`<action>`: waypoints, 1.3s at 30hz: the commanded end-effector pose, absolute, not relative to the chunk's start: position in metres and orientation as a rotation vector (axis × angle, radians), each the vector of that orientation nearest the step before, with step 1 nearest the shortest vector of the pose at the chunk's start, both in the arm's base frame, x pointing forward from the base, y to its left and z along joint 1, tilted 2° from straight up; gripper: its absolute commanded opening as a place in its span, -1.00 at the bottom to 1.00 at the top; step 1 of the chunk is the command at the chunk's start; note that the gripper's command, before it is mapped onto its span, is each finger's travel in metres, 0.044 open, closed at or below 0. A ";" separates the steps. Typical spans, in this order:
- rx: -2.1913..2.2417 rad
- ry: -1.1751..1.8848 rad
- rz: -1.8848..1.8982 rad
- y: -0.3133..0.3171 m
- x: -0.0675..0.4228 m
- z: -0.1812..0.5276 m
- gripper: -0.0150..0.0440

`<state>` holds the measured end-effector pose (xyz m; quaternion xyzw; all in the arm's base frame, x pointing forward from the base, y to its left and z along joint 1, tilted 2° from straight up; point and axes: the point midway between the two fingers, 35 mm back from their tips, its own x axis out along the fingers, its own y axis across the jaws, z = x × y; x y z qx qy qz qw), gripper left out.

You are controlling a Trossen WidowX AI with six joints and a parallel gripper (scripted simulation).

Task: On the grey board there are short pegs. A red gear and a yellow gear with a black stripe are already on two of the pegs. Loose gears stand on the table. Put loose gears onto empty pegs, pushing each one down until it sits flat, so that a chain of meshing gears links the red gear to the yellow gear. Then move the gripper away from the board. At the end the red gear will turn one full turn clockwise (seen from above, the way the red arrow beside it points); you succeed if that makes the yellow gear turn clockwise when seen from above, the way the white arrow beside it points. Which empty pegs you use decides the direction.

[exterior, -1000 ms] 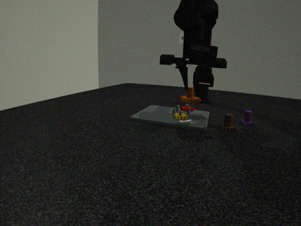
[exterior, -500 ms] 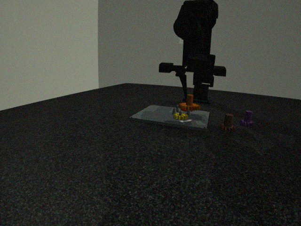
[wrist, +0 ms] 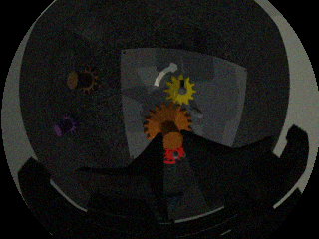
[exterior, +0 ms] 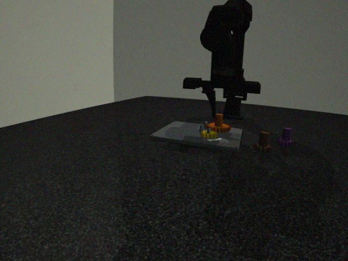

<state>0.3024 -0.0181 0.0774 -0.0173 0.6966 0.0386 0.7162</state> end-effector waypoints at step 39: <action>-0.031 1.544 0.082 -0.018 0.301 0.073 -0.49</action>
